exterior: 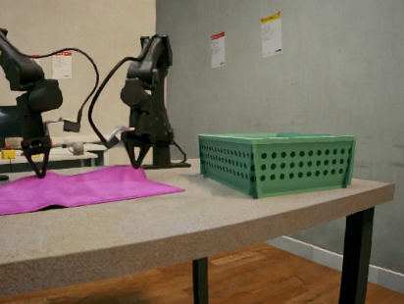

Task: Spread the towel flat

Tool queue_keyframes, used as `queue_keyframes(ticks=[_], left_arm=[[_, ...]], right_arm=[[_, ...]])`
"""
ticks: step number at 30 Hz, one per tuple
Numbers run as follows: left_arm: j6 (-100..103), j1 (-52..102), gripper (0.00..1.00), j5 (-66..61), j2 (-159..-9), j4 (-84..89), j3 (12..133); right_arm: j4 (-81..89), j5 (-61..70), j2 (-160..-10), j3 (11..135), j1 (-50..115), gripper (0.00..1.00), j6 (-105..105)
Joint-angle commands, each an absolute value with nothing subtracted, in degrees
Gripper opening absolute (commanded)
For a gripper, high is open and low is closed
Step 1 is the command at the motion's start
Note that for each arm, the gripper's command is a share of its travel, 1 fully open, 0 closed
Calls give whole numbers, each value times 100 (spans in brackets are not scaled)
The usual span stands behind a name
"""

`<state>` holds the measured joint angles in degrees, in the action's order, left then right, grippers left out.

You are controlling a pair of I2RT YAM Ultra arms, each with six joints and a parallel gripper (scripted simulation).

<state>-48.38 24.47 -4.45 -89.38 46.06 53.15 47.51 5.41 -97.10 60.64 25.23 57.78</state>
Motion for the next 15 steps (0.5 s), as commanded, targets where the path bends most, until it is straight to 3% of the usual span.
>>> queue_keyframes(ticks=[1,15], left_arm=[[-4775,2337,0,-572,-9066,4719,5627],[-4620,2127,0,-650,-9370,4879,6286]], right_arm=[[4839,686,-9409,5960,2433,0,5652],[4965,766,-8999,5870,2298,0,5378]])
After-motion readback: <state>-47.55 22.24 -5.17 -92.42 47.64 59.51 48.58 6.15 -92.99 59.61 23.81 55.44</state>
